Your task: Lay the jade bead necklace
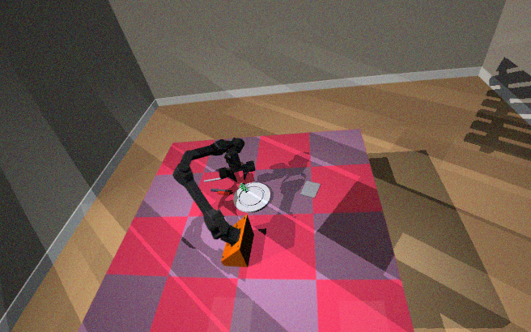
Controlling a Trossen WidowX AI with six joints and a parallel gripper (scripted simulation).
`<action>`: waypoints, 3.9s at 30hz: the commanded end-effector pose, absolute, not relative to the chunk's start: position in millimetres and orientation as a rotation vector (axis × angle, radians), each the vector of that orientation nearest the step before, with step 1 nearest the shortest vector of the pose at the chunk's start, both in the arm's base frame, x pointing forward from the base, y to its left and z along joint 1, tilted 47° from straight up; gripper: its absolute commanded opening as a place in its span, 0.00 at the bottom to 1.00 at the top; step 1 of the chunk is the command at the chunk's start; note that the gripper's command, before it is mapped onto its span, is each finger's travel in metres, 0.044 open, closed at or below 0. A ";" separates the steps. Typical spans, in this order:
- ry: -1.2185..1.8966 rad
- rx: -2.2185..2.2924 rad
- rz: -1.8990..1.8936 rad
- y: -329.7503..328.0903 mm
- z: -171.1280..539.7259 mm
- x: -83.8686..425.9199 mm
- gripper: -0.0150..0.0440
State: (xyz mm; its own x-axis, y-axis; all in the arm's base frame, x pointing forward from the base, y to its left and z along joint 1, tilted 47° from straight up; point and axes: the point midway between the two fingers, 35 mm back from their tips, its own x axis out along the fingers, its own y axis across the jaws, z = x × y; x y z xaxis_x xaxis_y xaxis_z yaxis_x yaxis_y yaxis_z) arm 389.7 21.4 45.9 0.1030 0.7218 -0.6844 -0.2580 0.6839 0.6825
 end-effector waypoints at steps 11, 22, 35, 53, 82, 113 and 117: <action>1.277 0.454 0.758 35.5 32.3 391.5 0.59; 1.278 0.450 0.760 43.6 25.8 392.4 0.55; 1.278 0.450 0.760 43.6 25.8 392.4 0.25; 1.278 0.450 0.760 43.6 25.8 392.4 0.25; 1.279 0.451 0.759 40.3 28.6 392.0 0.25; 1.283 0.457 0.757 14.5 21.2 332.7 0.25; 1.283 0.457 0.757 17.3 18.4 333.2 0.25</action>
